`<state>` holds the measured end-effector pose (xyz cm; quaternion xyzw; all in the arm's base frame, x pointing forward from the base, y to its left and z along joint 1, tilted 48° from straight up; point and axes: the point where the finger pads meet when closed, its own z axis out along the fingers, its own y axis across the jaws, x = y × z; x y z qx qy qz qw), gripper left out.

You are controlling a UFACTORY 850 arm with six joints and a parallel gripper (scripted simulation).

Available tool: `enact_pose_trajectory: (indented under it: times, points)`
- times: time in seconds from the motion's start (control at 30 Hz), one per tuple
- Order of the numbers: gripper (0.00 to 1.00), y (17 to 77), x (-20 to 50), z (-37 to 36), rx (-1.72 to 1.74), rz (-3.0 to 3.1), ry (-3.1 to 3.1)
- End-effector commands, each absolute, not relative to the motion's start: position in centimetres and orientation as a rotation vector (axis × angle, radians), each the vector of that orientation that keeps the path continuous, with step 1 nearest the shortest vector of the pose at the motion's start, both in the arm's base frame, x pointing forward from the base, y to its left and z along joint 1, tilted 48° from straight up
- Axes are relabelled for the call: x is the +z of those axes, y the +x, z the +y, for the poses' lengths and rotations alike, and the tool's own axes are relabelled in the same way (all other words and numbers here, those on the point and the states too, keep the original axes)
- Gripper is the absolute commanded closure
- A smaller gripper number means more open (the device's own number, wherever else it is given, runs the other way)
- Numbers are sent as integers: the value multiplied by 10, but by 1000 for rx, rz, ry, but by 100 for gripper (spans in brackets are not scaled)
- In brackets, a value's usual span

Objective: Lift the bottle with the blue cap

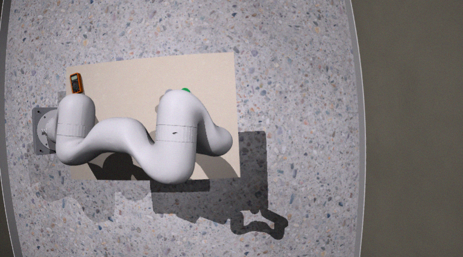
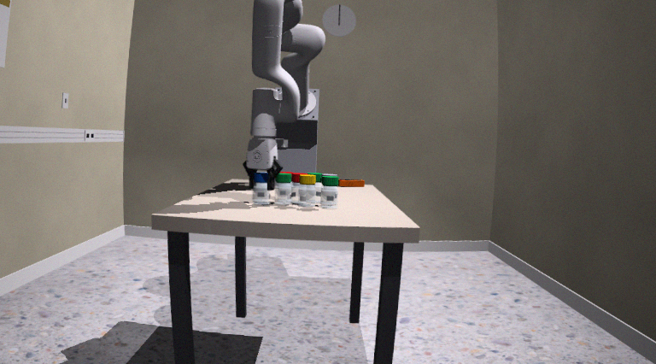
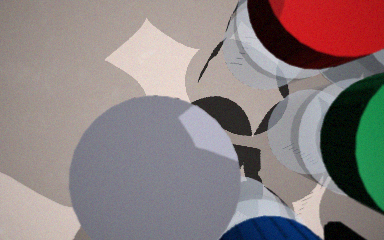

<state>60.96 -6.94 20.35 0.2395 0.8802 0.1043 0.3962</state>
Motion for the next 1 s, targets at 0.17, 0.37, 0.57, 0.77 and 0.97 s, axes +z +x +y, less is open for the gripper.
enact_pose_trajectory:
  times: [0.17,0.37,0.57,0.77,0.97]
  points:
    - [21,596,216,-69,264,2230,607]
    - [21,597,215,-69,264,2230,607]
    - [21,592,219,-69,264,2230,607]
    - [21,590,221,-69,264,2230,607]
    - [100,590,221,-69,264,2230,607]
